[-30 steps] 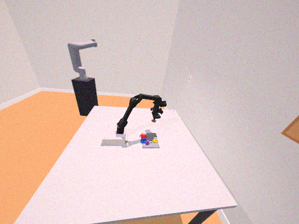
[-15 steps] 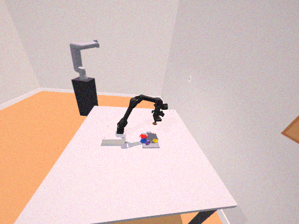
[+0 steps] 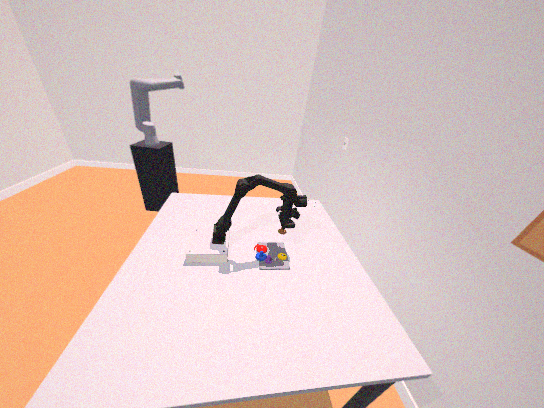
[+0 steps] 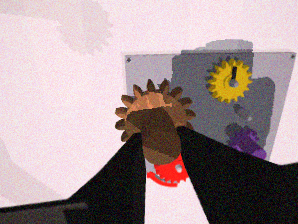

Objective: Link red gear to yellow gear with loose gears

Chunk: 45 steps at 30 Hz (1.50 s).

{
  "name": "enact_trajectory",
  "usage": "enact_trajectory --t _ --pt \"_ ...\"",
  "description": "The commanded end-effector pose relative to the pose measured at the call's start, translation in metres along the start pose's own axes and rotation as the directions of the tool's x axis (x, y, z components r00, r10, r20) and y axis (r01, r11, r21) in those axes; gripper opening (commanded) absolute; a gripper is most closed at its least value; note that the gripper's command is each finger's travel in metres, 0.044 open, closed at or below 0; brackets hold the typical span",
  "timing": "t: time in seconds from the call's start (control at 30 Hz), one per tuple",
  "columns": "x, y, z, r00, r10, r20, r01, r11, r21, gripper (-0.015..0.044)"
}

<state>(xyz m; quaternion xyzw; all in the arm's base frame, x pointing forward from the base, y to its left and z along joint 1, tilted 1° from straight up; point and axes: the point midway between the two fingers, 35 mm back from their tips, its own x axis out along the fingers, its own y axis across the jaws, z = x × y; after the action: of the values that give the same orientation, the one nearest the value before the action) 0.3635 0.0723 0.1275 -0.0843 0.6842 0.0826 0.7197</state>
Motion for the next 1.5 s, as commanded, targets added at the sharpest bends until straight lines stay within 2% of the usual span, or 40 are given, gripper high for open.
enact_trajectory --t 0.0,1.47 --pt "0.003 -0.008 -0.003 1.0 0.001 0.001 -0.001 1.0 -0.005 0.0" --pt "0.051 -0.114 -0.054 1.0 -0.01 -0.003 0.01 1.0 -0.009 0.0"
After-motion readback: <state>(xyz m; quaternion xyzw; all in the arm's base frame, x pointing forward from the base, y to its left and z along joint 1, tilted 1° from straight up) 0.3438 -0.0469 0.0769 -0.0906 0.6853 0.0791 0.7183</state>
